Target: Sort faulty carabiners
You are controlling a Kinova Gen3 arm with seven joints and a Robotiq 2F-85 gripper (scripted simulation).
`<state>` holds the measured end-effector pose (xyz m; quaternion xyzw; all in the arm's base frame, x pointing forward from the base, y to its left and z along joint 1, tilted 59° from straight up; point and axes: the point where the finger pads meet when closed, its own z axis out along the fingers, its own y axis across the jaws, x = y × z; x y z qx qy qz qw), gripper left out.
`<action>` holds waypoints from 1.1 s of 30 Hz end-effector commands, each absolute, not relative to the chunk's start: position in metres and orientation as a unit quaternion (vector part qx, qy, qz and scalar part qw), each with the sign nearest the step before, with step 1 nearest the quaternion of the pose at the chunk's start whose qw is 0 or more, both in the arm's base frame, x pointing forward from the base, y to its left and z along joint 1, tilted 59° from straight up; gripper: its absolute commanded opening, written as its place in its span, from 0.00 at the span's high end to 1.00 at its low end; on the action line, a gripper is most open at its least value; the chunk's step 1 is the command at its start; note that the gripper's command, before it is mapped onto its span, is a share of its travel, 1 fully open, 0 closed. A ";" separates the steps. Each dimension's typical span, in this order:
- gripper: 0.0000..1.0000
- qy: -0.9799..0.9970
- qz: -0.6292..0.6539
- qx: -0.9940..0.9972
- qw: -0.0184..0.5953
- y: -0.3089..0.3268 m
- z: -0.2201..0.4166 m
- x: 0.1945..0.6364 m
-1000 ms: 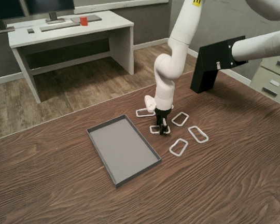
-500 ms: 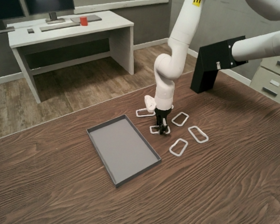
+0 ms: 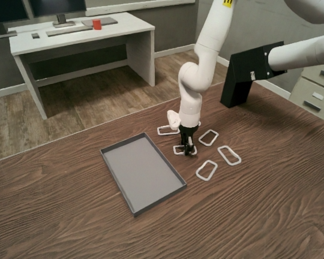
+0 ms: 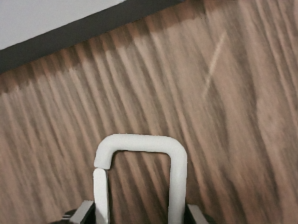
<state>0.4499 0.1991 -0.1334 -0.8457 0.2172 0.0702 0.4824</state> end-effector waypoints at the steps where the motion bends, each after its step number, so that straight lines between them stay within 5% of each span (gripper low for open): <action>1: 0.45 0.218 0.069 -0.846 0.482 0.198 -0.133 0.451; 33: 0.47 0.218 0.069 -0.846 0.482 0.198 -0.133 0.451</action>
